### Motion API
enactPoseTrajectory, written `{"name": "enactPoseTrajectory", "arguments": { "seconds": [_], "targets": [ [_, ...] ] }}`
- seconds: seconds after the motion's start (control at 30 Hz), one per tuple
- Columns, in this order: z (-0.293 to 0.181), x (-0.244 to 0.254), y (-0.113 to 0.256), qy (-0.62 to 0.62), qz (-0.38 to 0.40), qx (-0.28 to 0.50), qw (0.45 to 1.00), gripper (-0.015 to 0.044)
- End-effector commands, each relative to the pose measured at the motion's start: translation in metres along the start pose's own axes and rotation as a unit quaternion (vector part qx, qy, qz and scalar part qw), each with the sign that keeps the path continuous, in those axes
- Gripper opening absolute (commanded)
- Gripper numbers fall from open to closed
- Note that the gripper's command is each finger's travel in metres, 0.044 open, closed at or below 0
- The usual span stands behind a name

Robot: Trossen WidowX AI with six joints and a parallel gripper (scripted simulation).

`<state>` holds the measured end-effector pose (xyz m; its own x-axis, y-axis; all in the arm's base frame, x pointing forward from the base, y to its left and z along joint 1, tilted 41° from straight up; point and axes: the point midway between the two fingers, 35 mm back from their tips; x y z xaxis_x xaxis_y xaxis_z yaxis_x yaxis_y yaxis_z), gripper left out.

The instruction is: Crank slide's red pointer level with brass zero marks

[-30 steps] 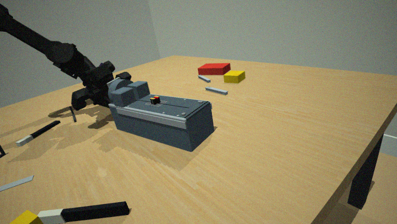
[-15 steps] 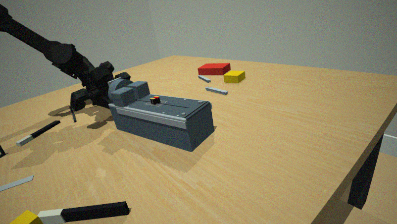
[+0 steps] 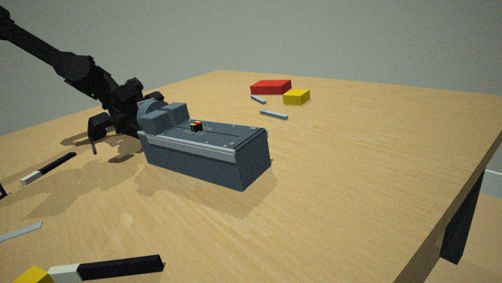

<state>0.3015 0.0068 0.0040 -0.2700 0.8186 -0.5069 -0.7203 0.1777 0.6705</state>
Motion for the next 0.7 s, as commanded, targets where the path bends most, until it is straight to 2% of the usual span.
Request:
{"name": "enactPoseTrajectory", "arguments": {
  "seconds": [0.0,0.67],
  "targets": [
    [0.0026,-0.0087,0.0009,-0.006,-0.014,-0.002,1.000,0.0000],
    [0.0013,-0.0039,0.0007,-0.001,-0.001,0.002,1.000,0.0000]
  ]
}}
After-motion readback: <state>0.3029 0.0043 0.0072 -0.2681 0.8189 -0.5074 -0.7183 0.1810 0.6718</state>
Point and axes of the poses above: the point midway between the two fingers, 35 mm back from their tips, its own y axis back along the fingers, its own x axis across the jaws, z = x × y, and after that the axes turned 13 degrees about -y, right-handed
